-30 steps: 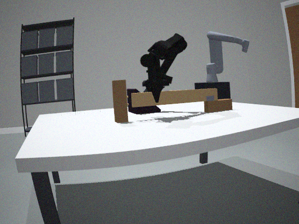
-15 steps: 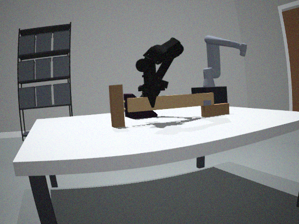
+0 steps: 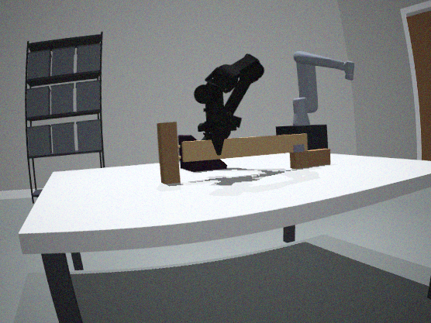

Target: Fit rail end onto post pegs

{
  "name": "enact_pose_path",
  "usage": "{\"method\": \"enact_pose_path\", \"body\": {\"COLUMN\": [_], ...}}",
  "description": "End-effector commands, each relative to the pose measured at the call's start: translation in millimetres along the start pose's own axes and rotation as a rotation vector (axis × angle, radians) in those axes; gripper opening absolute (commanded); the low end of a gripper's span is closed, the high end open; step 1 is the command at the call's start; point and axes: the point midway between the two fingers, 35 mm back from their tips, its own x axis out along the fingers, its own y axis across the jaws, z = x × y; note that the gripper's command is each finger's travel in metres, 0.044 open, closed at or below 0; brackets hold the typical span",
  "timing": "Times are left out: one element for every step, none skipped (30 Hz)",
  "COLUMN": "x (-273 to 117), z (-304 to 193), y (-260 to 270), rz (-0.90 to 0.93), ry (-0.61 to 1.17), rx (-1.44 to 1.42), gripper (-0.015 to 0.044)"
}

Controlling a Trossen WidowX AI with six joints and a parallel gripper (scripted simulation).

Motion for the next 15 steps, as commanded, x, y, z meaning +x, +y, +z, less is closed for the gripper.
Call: {"method": "enact_pose_path", "body": {"x": [-2.7,-2.7,-2.7,-2.7,-2.7,-2.7,-2.7,-2.7,-2.7,-2.7,-2.7,-2.7,-2.7,-2.8,-2.8], "z": [-2.9,-3.2,-3.5,-3.8,-4.0,-4.3,-4.6,-4.9,-5.2,-5.4,-5.7,-6.0,-6.3,-6.6,-6.9], "y": [-1.4,-1.4,-1.4,-1.4,-1.4,-1.4,-1.4,-1.4,-1.4,-1.4,-1.4,-1.4,-1.4,-1.4,-1.4], "rz": [-0.008,-0.008,-0.008,-0.008,-0.008,-0.008,-0.008,-0.008,-0.008,-0.008,-0.008,-0.008,-0.008,-0.008,-0.008], "ry": [0.005,0.005,0.005,0.005,0.005,0.005,0.005,0.005,0.005,0.005,0.005,0.005,0.005,0.005,0.005], "rx": [-0.002,-0.002,-0.002,-0.002,-0.002,-0.002,-0.002,-0.002,-0.002,-0.002,-0.002,-0.002,-0.003,-0.003,-0.003], "gripper": [0.0,0.0,0.0,0.0,0.0,0.0,0.0,0.0,0.0,0.0,0.0,0.0,0.0,0.0,0.0]}}
